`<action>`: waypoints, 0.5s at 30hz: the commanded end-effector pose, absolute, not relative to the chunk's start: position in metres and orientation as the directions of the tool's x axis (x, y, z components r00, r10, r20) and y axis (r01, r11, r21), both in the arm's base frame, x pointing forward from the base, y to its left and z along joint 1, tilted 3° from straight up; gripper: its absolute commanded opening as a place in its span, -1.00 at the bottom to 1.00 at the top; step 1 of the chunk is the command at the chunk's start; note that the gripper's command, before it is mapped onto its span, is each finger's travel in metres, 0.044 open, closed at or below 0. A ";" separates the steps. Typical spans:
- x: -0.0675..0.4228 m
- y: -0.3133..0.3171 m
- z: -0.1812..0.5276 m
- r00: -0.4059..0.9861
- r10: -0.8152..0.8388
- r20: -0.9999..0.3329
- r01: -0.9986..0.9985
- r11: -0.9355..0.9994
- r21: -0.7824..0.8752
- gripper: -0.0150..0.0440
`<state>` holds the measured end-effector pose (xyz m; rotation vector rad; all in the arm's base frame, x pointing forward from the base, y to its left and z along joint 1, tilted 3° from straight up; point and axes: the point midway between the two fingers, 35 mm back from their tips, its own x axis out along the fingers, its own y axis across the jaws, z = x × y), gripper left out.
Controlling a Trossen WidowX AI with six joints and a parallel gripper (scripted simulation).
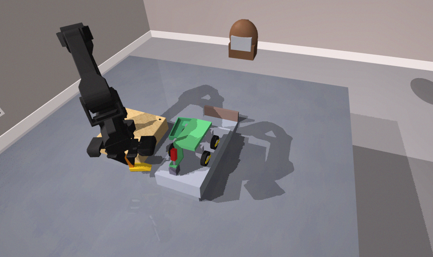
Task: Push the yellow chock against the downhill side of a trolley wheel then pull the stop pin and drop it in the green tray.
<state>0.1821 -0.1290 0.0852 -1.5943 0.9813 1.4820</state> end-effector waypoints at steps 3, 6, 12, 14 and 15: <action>0.182 -0.128 0.106 0.048 -0.050 -0.998 -0.898 -0.439 -0.022 -0.49; 0.182 -0.128 0.114 0.048 -0.050 -0.998 -0.898 -0.439 -0.022 -0.49; 0.181 -0.127 0.131 0.048 -0.050 -0.998 -0.898 -0.439 -0.022 -0.49; 0.181 -0.127 0.137 0.048 -0.050 -0.998 -0.898 -0.439 -0.022 -0.49; 0.181 -0.127 0.140 0.048 -0.050 -0.998 -0.898 -0.439 -0.022 -0.49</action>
